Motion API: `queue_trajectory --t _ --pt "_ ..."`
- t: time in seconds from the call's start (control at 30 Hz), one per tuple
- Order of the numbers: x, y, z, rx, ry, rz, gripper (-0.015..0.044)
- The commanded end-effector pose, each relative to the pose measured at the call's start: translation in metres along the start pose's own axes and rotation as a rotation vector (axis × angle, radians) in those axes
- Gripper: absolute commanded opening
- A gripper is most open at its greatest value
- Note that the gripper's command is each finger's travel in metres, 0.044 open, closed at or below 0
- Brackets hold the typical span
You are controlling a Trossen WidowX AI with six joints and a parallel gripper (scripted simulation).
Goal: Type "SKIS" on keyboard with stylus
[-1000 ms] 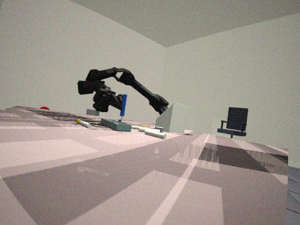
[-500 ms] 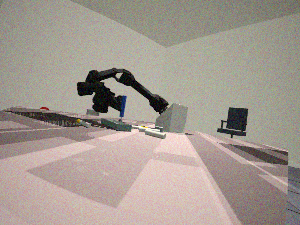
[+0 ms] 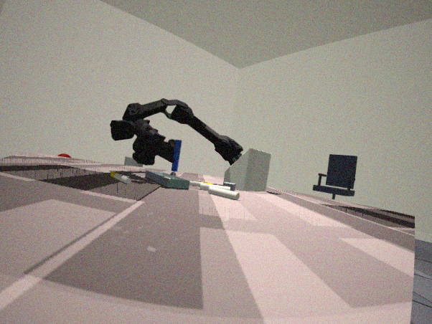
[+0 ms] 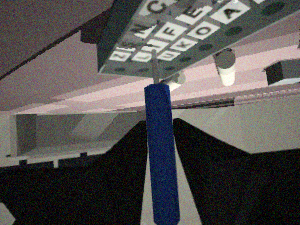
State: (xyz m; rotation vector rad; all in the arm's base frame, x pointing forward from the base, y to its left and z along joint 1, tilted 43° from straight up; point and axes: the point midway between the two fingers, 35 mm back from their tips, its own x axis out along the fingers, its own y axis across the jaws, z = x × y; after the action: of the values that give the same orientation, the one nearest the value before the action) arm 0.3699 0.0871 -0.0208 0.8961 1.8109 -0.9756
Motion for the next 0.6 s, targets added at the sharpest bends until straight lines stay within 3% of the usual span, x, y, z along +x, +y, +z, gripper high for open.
queue_trajectory --t 0.0,0.57 --pt "0.0009 -0.0001 0.0020 -0.006 -0.003 -0.001 0.0081" --pt "0.0028 -0.0001 0.0052 -0.006 -0.004 -0.001 0.0081"
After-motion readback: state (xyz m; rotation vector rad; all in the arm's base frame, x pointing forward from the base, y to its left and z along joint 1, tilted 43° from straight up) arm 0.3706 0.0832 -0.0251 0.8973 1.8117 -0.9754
